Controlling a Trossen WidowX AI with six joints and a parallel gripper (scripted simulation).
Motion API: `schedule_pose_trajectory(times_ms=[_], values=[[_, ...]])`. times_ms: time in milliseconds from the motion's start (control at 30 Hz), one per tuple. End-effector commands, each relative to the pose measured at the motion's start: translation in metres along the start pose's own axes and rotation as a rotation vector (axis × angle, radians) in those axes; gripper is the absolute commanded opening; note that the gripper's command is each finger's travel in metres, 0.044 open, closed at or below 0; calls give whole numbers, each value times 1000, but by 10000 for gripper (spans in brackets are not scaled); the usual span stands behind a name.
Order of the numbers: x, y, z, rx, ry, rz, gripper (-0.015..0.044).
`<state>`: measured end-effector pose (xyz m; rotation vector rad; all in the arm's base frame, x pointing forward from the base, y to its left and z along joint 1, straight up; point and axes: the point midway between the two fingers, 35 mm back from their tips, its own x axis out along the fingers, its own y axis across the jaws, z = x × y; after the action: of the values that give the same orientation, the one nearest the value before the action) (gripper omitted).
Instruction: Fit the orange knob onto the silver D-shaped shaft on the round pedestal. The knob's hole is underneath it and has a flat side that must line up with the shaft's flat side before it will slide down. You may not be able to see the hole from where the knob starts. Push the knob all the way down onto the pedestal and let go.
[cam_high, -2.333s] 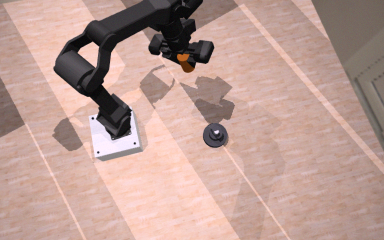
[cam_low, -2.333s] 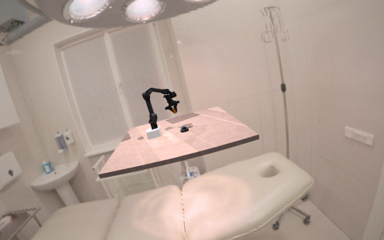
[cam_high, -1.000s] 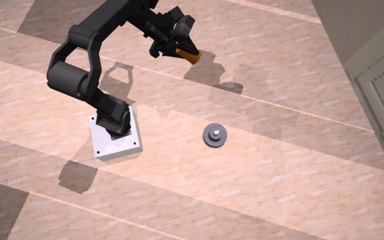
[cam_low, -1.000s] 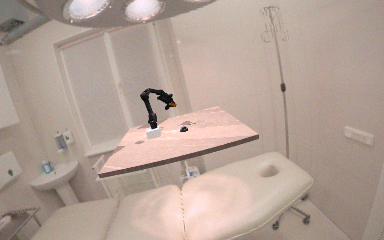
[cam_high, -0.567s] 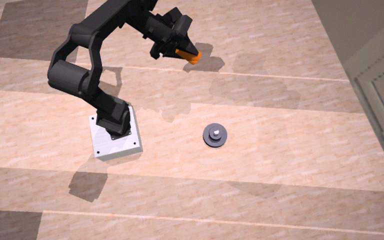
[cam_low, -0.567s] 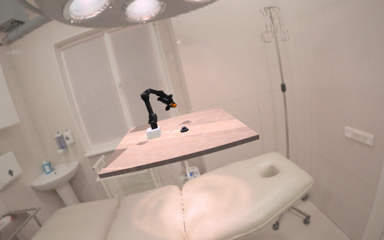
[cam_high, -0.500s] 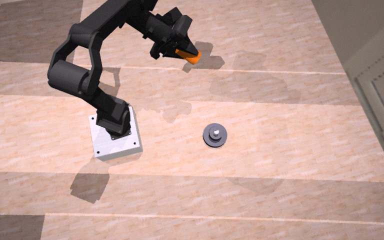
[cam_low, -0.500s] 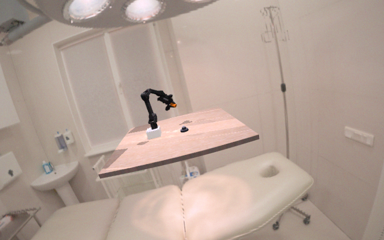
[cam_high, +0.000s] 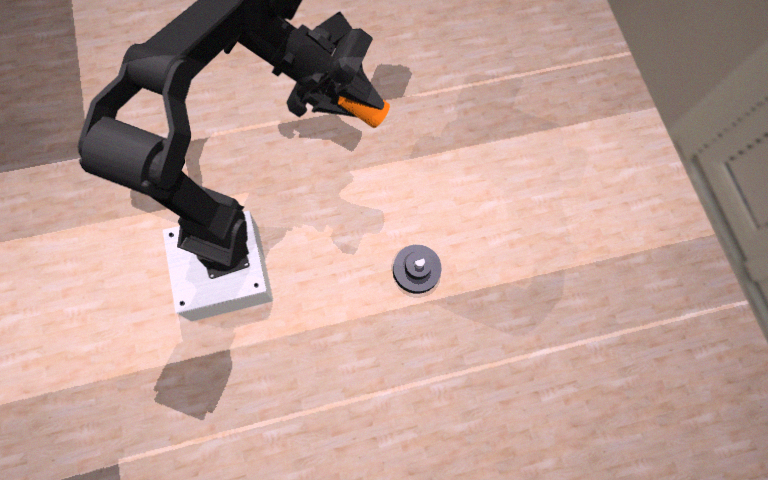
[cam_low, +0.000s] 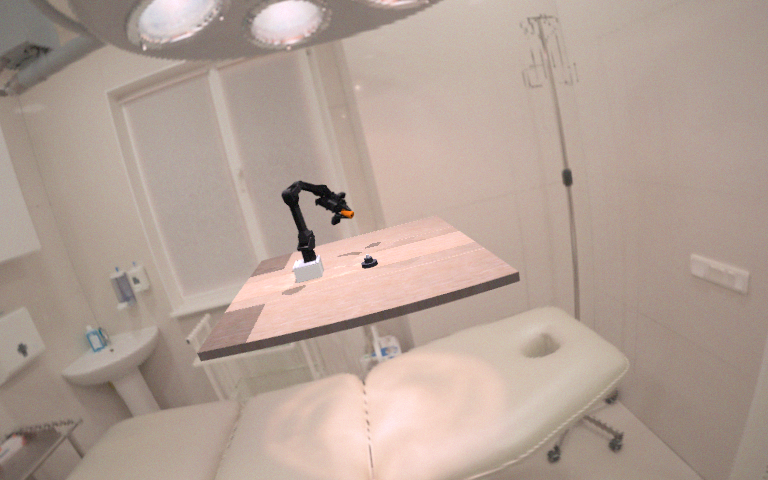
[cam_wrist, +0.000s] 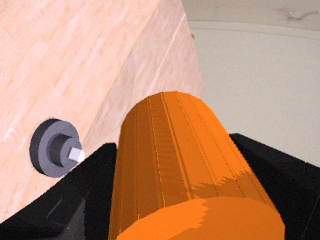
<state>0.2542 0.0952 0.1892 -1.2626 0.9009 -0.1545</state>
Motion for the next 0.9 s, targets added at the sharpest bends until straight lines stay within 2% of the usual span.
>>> schedule_pose_trajectory(times_ms=[0, 333, 867], values=[[0, -1, 0, 0, -2, -2, 0], [3, 4, 1, -3, -1, 6, 0], [30, 27, 1, -5, 1, 414, 0]])
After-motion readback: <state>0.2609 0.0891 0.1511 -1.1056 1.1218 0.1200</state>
